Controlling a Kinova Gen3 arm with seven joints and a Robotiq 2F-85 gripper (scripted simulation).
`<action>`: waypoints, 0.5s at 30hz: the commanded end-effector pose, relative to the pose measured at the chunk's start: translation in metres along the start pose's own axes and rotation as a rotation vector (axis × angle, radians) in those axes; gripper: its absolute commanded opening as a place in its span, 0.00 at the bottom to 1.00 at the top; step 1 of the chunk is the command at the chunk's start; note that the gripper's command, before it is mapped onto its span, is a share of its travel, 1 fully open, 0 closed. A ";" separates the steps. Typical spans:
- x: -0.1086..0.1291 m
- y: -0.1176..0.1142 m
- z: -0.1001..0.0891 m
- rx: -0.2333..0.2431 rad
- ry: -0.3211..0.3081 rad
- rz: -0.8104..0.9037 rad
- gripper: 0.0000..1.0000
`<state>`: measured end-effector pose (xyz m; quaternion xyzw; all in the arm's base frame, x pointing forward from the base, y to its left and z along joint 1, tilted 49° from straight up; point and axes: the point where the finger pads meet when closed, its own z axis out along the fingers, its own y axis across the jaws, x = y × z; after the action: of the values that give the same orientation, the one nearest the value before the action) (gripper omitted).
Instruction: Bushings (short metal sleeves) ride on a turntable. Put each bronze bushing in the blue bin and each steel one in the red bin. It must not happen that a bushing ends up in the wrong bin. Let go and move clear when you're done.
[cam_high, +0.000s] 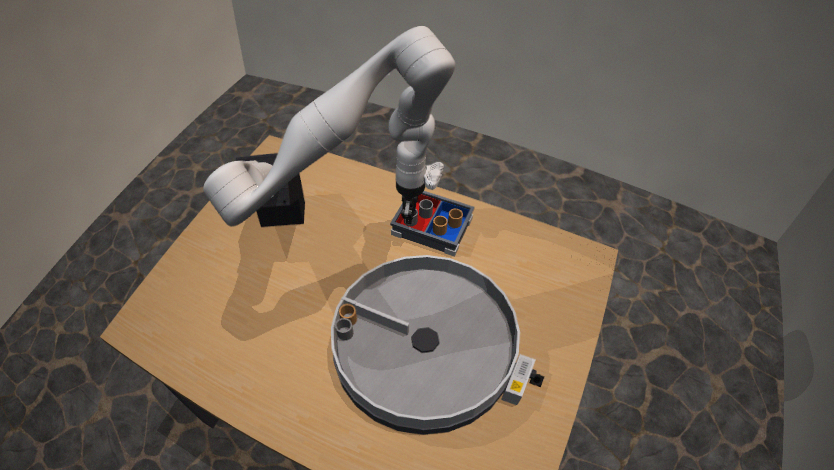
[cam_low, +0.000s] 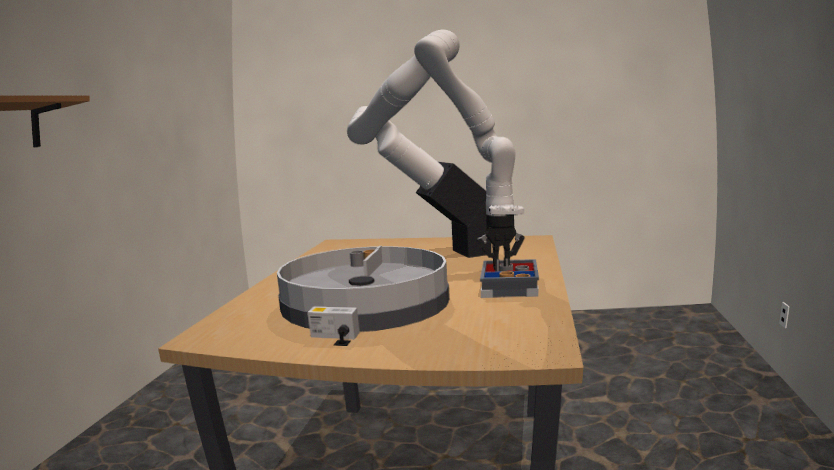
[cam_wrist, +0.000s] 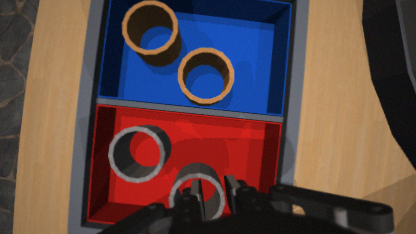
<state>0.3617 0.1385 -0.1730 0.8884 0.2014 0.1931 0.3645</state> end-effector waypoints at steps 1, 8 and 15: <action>0.000 -0.001 -0.001 0.001 0.001 0.000 0.19; 0.001 0.000 -0.003 0.000 0.002 -0.004 0.19; 0.001 0.000 -0.003 0.000 0.002 -0.004 0.19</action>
<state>0.3620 0.1392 -0.1725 0.8885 0.2013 0.1937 0.3641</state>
